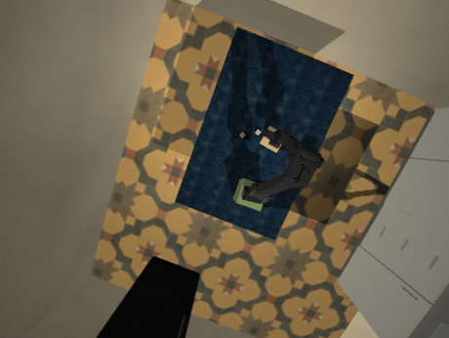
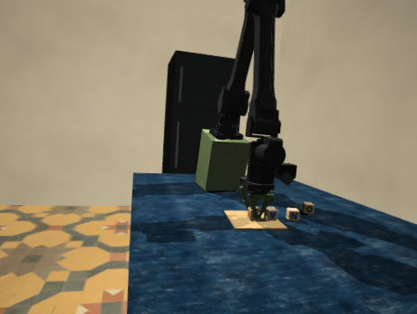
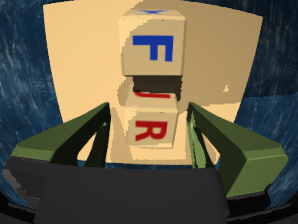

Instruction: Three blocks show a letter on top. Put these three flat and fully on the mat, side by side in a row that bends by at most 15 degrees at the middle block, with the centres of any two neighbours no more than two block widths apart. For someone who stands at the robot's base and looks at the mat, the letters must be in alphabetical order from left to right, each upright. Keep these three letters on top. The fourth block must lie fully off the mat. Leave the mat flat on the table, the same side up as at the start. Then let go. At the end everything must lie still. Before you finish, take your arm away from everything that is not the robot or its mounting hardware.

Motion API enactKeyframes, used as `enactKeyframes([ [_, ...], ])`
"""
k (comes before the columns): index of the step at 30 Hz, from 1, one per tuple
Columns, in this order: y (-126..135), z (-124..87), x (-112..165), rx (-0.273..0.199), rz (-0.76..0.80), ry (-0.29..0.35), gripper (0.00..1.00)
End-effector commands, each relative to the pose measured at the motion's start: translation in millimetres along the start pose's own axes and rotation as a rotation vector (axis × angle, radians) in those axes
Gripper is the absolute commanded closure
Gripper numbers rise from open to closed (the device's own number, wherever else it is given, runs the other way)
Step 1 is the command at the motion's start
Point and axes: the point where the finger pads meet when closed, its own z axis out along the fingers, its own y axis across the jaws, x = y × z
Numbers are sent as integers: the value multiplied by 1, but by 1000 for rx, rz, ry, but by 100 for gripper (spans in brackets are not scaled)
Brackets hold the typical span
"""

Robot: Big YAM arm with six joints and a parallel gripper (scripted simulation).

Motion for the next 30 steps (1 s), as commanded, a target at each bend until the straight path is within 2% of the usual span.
enactKeyframes([
  [1,-4,-11,-6,13,-22,-3,44],
  [11,-3,-22,-5,12,-23,-3,44],
  [12,1,-15,-5,-8,-22,-2,44],
  [13,-5,-25,-5,14,-22,-2,44],
  [23,-3,-39,-3,12,-18,-2,44],
  [26,1,-38,-3,-3,-17,-1,44],
  [29,1,-39,-3,0,-16,-1,44],
  [30,-4,-44,-3,14,-17,-1,44],
])
